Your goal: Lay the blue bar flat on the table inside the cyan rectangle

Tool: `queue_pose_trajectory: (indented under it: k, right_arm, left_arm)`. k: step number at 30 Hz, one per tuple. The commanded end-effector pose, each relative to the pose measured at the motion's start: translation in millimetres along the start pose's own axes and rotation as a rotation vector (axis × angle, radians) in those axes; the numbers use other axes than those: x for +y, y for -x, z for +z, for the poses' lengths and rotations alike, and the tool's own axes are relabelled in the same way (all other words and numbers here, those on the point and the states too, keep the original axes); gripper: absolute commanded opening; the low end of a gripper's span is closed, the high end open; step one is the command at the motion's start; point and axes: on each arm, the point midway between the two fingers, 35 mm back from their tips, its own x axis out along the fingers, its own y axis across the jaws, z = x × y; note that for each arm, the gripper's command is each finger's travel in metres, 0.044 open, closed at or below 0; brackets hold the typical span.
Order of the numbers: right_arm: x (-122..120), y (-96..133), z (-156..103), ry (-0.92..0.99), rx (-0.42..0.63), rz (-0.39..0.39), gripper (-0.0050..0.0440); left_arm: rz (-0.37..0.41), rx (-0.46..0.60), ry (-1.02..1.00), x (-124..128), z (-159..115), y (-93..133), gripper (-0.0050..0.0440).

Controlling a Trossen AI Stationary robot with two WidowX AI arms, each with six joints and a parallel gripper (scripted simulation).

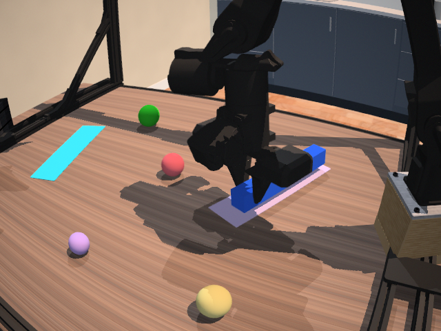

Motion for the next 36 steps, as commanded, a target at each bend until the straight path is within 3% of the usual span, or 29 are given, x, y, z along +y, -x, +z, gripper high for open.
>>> queue_pose_trajectory:
  k: [1, 8, 36]
  right_arm:
    - [0, 0, 0, 0.000, 0.000, 0.000, 0.0440]
    - [0, 0, 0, 0.000, 0.000, 0.000, 0.0440]
    - [0, 0, 0, 0.000, 0.000, 0.000, 0.0440]
  left_arm:
    - [-0.040, -0.018, -0.003, -8, 4, 38, 0.0000]
    - [-0.040, -0.018, 0.008, -9, 4, 45, 0.0000]
    - [-0.043, -0.008, 0.455, -70, 59, 57, 0.0000]
